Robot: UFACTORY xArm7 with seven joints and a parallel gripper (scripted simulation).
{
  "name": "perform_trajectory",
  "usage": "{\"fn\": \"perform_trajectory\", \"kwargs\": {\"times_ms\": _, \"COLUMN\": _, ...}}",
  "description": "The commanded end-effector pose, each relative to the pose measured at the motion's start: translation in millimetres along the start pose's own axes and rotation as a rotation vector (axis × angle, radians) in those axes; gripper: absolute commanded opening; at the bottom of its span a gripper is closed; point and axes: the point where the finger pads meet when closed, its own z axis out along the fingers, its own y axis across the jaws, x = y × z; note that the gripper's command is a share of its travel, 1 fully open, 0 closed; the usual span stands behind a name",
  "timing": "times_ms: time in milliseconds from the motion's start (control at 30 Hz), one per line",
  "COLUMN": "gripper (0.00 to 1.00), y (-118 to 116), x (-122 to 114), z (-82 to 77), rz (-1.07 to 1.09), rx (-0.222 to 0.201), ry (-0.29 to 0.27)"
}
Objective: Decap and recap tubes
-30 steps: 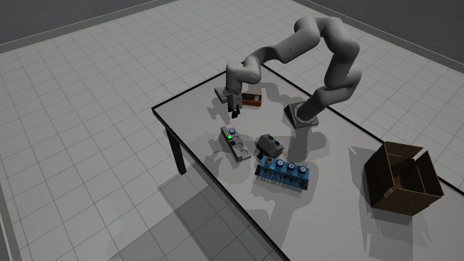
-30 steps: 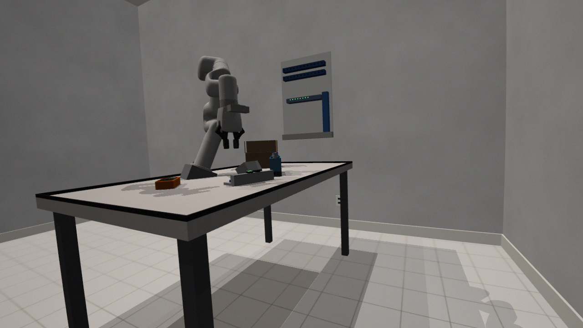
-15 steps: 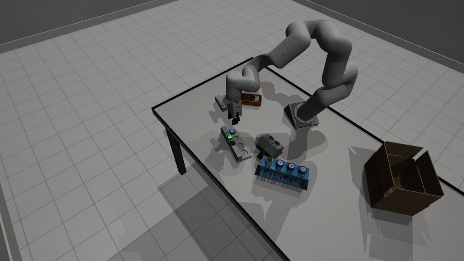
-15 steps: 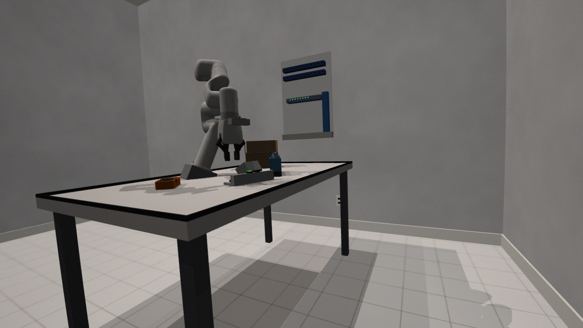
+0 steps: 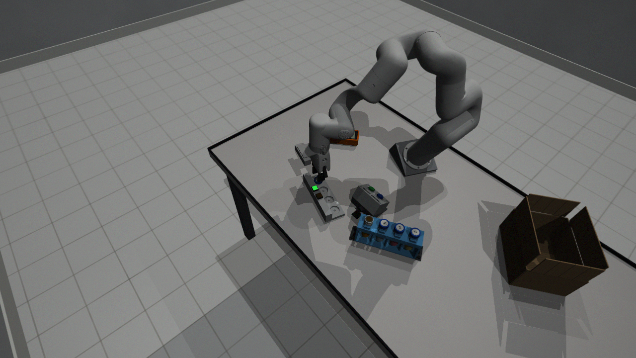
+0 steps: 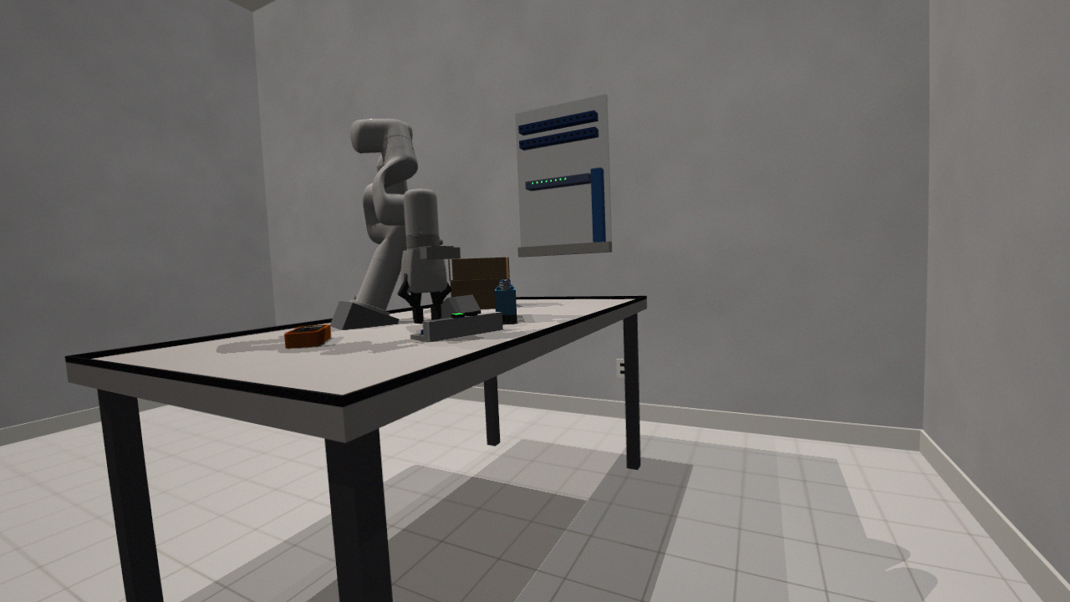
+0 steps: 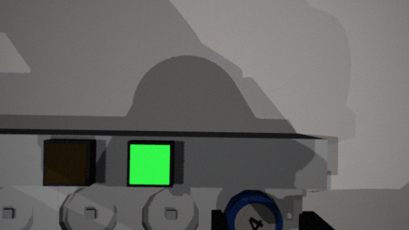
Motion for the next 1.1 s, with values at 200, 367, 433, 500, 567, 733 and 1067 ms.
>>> {"fn": "perform_trajectory", "kwargs": {"times_ms": 200, "gripper": 0.46, "y": 2.2, "x": 3.5, "z": 11.7, "rz": 0.001, "rx": -0.004, "ry": 0.004}}
{"fn": "perform_trajectory", "kwargs": {"times_ms": 367, "gripper": 0.46, "y": 2.1, "x": 3.3, "z": 12.1, "rz": 0.001, "rx": -0.004, "ry": 0.004}}
{"fn": "perform_trajectory", "kwargs": {"times_ms": 433, "gripper": 0.46, "y": 1.9, "x": 3.0, "z": 13.1, "rz": 0.001, "rx": -0.004, "ry": 0.004}}
{"fn": "perform_trajectory", "kwargs": {"times_ms": 500, "gripper": 0.46, "y": 1.8, "x": 2.8, "z": 14.2, "rz": 0.001, "rx": -0.004, "ry": 0.004}}
{"fn": "perform_trajectory", "kwargs": {"times_ms": 567, "gripper": 0.46, "y": 1.6, "x": 2.6, "z": 15.2, "rz": 0.001, "rx": -0.004, "ry": 0.004}}
{"fn": "perform_trajectory", "kwargs": {"times_ms": 733, "gripper": 0.46, "y": 1.4, "x": 2.3, "z": 17.7, "rz": 0.001, "rx": -0.004, "ry": 0.004}}
{"fn": "perform_trajectory", "kwargs": {"times_ms": 1067, "gripper": 0.46, "y": 1.3, "x": 2.2, "z": 21.7, "rz": 0.001, "rx": -0.004, "ry": 0.004}}
